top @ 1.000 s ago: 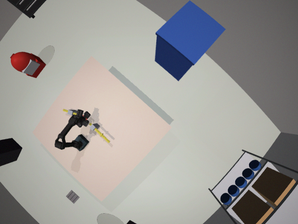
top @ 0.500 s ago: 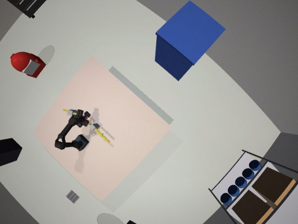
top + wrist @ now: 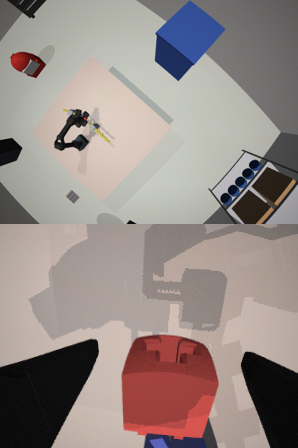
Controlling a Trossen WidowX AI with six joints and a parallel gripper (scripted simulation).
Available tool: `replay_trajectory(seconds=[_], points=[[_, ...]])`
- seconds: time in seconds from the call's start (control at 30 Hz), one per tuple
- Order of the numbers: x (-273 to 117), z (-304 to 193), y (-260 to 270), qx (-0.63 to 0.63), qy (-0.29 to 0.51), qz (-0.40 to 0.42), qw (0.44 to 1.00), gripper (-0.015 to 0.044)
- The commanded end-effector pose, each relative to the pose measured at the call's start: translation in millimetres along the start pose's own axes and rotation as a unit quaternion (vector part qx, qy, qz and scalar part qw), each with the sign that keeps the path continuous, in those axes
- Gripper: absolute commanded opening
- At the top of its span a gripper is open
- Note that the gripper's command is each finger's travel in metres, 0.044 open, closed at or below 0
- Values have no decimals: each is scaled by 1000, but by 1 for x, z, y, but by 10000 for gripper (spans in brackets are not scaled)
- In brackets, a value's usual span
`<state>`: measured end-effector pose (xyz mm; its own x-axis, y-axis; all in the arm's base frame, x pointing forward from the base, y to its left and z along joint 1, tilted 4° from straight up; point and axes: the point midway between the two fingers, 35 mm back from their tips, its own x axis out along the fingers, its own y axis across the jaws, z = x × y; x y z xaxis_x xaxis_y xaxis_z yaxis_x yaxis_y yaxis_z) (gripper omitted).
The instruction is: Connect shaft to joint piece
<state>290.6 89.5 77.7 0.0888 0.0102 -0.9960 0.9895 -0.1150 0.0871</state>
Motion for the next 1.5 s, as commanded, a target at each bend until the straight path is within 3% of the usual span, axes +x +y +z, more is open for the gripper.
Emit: replay_trajectory(seconds=[0.0,0.7,1.47], points=[[-5,0,1,-8,-3,2,1000,440],[-67,-2,8,-360,4,4,933,440],[-138,3,-2,-692,8,11,721,440]])
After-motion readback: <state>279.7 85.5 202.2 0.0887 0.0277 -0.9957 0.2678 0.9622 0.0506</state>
